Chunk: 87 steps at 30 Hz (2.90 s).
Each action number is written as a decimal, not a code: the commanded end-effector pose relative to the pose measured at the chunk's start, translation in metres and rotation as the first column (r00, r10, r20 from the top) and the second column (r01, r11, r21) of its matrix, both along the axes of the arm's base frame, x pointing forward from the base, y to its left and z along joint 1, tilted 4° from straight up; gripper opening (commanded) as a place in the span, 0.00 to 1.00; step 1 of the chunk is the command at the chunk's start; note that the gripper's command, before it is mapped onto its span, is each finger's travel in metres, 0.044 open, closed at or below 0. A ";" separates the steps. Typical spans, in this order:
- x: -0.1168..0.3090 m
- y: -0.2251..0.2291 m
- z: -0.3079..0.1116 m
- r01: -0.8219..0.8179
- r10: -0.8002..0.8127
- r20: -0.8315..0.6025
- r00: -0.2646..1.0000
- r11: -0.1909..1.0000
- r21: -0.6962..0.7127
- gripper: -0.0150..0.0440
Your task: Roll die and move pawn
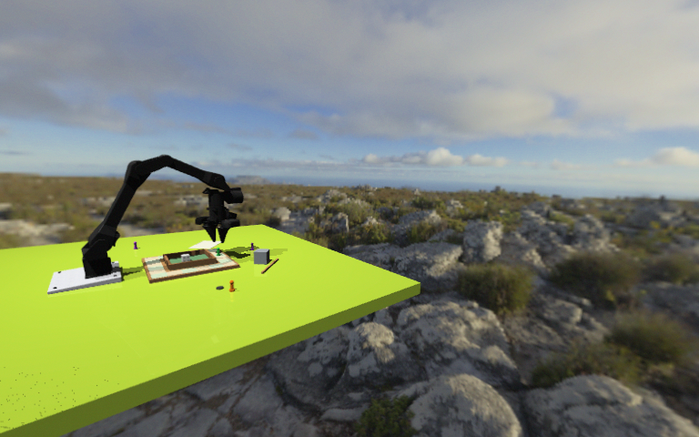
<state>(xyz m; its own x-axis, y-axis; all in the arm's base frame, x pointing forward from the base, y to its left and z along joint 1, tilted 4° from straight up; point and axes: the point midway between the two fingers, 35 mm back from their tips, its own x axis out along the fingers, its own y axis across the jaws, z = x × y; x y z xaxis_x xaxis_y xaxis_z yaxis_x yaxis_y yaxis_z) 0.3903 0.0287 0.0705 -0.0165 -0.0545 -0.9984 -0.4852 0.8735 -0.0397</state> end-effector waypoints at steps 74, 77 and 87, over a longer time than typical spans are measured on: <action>0.001 0.005 0.080 -0.005 0.005 -0.010 1.000 1.000 0.006 0.25; -0.004 0.012 0.078 -0.005 0.005 -0.010 1.000 1.000 0.007 0.25; -0.030 0.038 0.069 -0.005 0.005 -0.011 1.000 1.000 0.009 0.25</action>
